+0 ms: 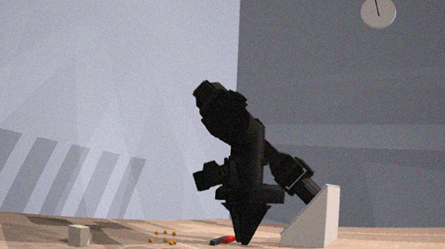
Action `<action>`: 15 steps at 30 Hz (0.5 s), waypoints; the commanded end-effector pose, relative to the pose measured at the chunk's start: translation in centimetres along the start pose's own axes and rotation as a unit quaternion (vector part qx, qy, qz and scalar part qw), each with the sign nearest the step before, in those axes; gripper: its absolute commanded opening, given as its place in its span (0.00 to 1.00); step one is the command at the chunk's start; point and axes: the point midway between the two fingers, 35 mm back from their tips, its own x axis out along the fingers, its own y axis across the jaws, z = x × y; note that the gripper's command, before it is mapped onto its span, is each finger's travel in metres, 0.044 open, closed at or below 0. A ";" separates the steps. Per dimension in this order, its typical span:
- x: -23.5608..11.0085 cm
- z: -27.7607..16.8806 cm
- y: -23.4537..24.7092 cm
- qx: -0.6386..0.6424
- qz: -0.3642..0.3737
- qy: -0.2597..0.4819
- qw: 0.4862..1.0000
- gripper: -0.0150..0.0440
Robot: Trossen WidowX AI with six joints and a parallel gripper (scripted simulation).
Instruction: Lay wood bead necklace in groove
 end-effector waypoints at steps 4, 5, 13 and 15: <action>0.5 0.0 0.0 -0.001 0.000 0.000 1.000 0.46; 0.7 0.0 0.0 -0.001 0.000 0.000 1.000 0.46; 2.0 -0.1 -0.1 -0.003 -0.002 0.000 1.000 0.46; 2.3 -0.1 -0.1 -0.003 -0.003 0.000 1.000 0.46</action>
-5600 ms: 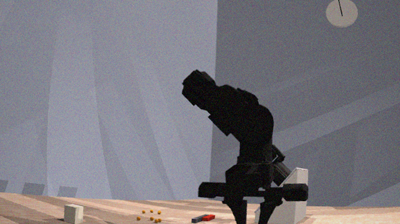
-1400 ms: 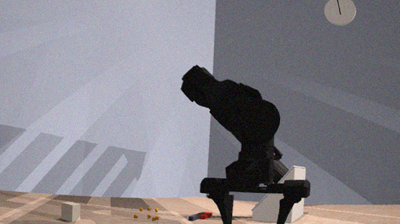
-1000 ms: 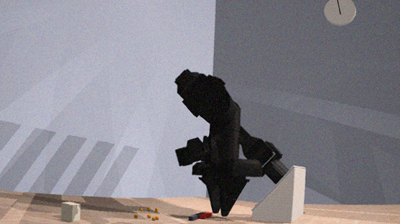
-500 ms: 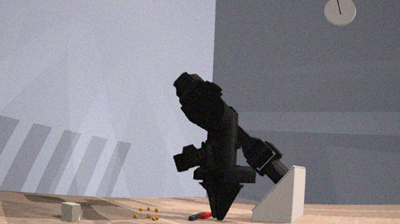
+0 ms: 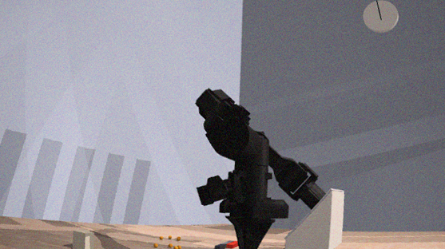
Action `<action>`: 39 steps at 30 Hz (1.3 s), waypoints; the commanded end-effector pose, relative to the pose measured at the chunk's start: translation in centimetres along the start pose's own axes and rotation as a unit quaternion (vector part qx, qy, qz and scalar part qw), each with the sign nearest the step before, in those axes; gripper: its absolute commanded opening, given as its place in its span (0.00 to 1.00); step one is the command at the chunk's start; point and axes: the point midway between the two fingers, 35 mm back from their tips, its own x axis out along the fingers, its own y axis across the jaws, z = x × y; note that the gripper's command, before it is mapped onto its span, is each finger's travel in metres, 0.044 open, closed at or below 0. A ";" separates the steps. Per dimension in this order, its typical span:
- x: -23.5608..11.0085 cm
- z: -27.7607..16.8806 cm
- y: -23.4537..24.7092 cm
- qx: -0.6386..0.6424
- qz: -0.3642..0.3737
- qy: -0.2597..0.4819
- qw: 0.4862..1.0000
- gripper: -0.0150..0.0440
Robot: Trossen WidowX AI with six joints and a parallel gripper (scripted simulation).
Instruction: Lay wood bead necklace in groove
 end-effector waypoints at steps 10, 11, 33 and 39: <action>1.5 -0.4 -0.3 -0.007 -0.007 0.002 1.000 0.46; 1.5 -0.4 -0.3 -0.007 -0.007 0.002 1.000 0.46; 1.3 -0.2 -0.2 -0.003 -0.004 0.002 1.000 0.25; 1.3 -0.2 -0.2 -0.003 -0.004 0.002 1.000 0.25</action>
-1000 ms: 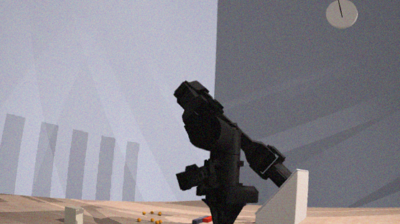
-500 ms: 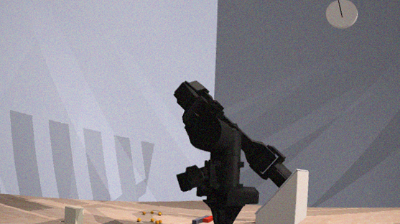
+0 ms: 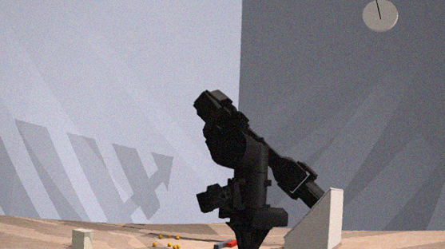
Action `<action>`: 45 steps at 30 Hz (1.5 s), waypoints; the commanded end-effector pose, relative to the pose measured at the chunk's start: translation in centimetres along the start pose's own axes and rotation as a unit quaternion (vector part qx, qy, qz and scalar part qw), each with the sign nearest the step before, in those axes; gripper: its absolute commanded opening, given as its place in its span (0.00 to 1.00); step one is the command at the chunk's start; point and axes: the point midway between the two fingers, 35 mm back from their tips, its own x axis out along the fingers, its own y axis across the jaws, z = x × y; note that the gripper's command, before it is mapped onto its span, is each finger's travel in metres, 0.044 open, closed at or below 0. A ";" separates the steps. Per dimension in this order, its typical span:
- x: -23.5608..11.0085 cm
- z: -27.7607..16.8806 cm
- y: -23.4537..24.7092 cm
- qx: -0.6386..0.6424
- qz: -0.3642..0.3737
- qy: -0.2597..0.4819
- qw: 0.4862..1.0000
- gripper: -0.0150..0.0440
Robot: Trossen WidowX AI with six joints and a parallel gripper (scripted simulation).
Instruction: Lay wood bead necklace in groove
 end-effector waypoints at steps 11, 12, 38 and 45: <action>0.0 0.0 0.0 0.000 0.000 0.000 1.000 0.25; 0.0 0.0 0.0 0.000 0.000 0.000 1.000 0.25; -0.6 0.2 -1.2 -0.004 -0.003 0.000 1.000 0.25; -0.6 0.6 -3.5 -0.004 -0.003 0.000 1.000 0.25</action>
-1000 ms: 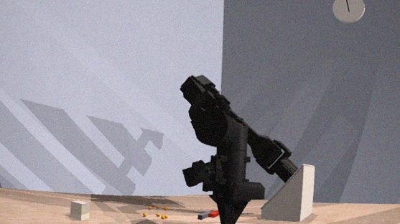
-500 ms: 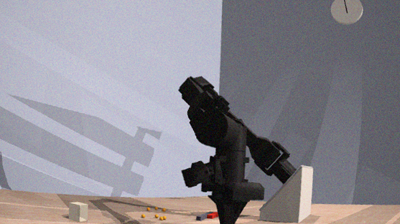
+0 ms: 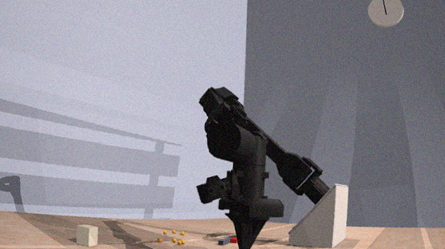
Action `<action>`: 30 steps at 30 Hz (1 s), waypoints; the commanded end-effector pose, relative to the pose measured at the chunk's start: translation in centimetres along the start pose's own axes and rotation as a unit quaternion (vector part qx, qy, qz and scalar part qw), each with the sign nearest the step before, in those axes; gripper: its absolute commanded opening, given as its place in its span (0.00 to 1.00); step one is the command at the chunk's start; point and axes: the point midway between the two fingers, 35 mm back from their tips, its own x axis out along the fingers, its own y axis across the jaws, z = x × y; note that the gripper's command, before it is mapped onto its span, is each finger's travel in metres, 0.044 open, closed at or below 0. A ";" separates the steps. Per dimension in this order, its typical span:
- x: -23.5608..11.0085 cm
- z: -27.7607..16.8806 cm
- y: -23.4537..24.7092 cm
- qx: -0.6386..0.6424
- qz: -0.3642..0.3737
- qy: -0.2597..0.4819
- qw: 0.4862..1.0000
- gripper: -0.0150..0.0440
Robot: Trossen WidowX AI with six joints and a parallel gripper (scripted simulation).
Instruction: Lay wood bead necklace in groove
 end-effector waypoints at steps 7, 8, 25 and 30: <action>0.1 0.2 -2.6 -0.001 -0.003 -0.001 1.000 0.25; 0.1 0.2 -2.6 -0.001 -0.003 -0.001 1.000 0.25; 0.9 0.2 -2.6 -0.001 -0.003 -0.001 1.000 0.25; 0.9 0.2 -2.6 -0.001 -0.003 -0.001 1.000 0.25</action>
